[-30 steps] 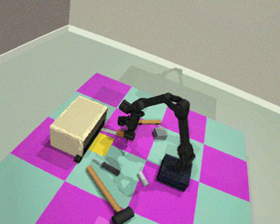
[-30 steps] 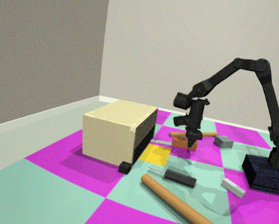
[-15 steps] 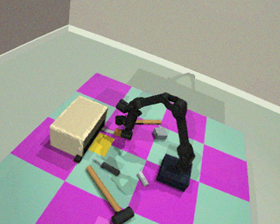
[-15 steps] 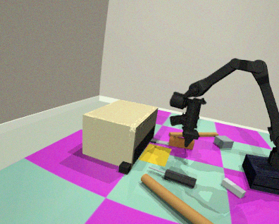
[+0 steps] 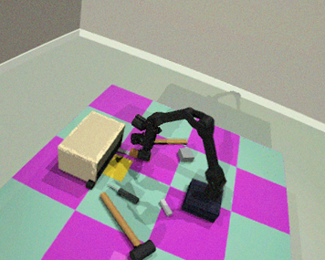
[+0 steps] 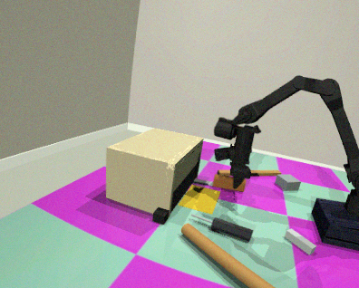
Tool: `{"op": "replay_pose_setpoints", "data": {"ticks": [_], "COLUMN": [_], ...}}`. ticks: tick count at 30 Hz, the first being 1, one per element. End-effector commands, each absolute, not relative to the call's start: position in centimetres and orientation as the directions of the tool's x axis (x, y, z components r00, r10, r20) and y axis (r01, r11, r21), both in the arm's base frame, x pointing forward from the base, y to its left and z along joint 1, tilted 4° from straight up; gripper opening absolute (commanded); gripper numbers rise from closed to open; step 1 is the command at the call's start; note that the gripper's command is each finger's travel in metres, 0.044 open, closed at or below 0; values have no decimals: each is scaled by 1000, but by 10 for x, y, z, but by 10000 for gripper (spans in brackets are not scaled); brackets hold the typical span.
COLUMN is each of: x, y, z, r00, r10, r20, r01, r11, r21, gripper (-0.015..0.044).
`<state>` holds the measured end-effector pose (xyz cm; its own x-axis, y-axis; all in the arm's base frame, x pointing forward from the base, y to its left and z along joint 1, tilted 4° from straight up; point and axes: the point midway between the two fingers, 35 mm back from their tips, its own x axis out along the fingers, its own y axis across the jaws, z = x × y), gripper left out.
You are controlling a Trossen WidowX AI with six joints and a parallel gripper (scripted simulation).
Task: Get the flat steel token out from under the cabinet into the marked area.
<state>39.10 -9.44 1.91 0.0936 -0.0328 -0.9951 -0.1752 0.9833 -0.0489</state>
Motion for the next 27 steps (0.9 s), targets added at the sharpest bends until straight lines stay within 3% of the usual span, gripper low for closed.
{"op": "replay_pose_setpoints", "data": {"ticks": [1, 27], "x": [397, 412], "y": [-93, -79], "z": [20, 20], "r00": [98, 99], "r10": [-34, -32], "r20": [-995, -995], "r01": [-171, -171], "r11": [984, 984], "r21": [-50, -49], "gripper": [0, 0]}}
